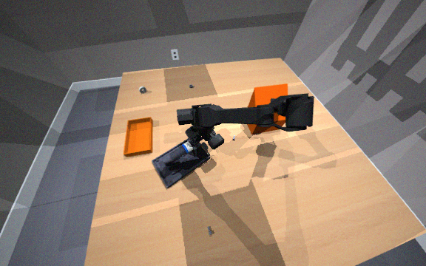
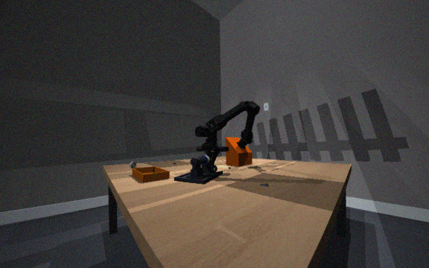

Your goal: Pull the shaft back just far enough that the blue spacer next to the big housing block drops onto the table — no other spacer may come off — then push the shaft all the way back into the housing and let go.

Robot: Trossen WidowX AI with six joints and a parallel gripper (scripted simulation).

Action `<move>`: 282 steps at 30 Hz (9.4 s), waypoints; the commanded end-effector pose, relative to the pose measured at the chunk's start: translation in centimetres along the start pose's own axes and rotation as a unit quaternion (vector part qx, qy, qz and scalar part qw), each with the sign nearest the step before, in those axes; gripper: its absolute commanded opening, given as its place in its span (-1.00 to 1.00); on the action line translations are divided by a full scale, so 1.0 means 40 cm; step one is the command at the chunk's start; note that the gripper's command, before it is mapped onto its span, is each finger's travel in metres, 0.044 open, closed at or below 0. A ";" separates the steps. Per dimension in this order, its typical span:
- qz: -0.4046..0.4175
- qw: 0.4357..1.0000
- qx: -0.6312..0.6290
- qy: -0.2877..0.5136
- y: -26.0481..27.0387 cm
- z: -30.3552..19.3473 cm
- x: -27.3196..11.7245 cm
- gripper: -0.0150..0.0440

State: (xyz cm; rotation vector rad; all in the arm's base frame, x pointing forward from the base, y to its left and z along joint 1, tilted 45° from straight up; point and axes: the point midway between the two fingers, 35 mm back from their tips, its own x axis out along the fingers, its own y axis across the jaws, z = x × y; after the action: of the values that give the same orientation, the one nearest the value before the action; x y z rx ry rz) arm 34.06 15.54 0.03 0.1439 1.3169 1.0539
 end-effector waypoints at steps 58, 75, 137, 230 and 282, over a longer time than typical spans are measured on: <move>0.000 1.000 -0.002 0.000 0.000 -0.020 0.000 -0.49; 0.000 1.000 -0.002 0.000 0.000 -0.025 0.000 -0.49; 0.000 1.000 -0.001 0.000 0.000 -0.044 0.000 -0.49; 0.000 1.000 -0.001 0.001 -0.001 -0.072 0.001 -0.49; 0.000 1.000 -0.001 0.001 -0.001 -0.088 0.001 -0.49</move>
State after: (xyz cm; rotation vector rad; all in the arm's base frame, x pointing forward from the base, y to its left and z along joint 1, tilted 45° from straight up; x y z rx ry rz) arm 31.24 13.98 -1.08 0.1449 1.3170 1.0540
